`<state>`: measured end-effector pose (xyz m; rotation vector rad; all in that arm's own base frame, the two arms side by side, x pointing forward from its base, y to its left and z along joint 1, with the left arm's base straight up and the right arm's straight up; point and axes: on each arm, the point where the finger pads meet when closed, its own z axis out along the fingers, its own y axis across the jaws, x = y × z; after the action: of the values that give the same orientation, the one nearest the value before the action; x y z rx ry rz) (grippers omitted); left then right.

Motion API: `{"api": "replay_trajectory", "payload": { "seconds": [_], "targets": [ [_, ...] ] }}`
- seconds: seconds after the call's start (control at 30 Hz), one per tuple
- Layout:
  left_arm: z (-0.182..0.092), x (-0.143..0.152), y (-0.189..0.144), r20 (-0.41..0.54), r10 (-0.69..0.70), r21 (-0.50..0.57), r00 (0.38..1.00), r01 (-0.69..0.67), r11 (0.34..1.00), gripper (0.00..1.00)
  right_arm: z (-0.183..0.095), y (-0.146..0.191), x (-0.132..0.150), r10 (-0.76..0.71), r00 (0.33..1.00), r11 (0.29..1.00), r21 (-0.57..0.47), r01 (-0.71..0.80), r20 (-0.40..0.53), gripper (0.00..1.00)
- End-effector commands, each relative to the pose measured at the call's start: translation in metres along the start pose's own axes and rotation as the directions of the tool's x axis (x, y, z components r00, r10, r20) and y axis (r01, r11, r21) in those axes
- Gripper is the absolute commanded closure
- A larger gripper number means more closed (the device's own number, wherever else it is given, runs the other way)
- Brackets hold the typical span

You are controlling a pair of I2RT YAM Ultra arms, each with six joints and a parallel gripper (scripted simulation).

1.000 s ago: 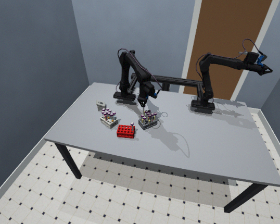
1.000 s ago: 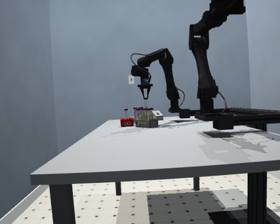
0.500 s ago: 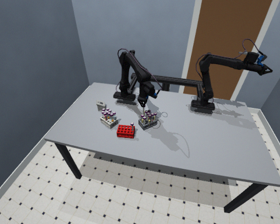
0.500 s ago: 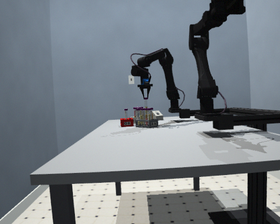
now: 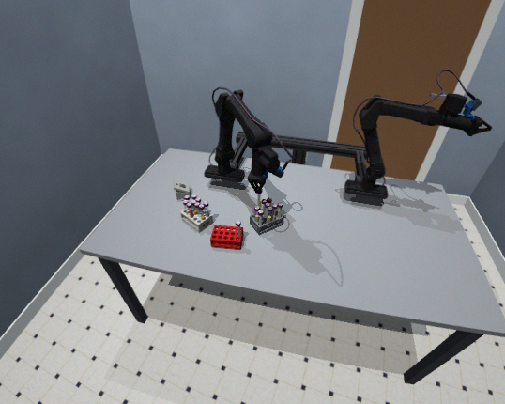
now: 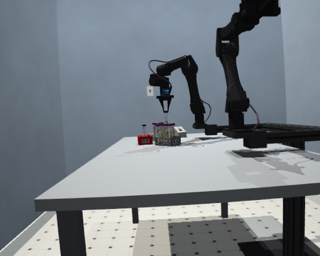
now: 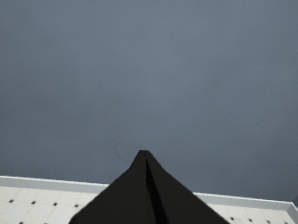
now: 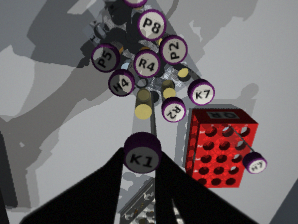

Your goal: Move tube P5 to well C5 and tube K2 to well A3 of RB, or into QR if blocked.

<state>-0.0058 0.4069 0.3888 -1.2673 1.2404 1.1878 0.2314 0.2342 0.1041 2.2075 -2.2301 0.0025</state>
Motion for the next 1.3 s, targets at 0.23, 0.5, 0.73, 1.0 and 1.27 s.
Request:
{"api": "replay_trajectory", "payload": {
  "seconds": [0.23,0.5,0.73,1.0,1.27],
  "targets": [
    [-0.011,-0.026,0.002,0.059,0.006,0.0,0.998,-0.006,1.0,1.0,-0.006,-0.001,0.002,0.002,1.0,1.0,0.005,-0.002,0.01,1.0],
    [-0.011,-0.026,0.002,0.059,0.006,0.0,0.998,-0.006,1.0,1.0,-0.003,-0.001,0.001,0.001,1.0,1.0,0.017,-0.001,0.023,1.0],
    [-0.011,-0.026,0.002,0.059,0.006,0.0,0.998,-0.006,1.0,1.0,0.001,0.001,0.003,0.001,1.0,1.0,0.009,-0.001,0.015,1.0],
    [-0.011,-0.026,0.002,0.059,0.006,0.0,0.998,-0.006,1.0,1.0,0.006,0.002,0.002,0.0,1.0,1.0,0.006,0.0,0.011,1.0],
    [-0.011,-0.026,0.002,0.059,0.006,0.0,0.998,-0.006,1.0,1.0,0.0,-0.003,-0.004,0.0,0.999,1.0,0.026,0.0,0.032,1.0]
  ]
}}
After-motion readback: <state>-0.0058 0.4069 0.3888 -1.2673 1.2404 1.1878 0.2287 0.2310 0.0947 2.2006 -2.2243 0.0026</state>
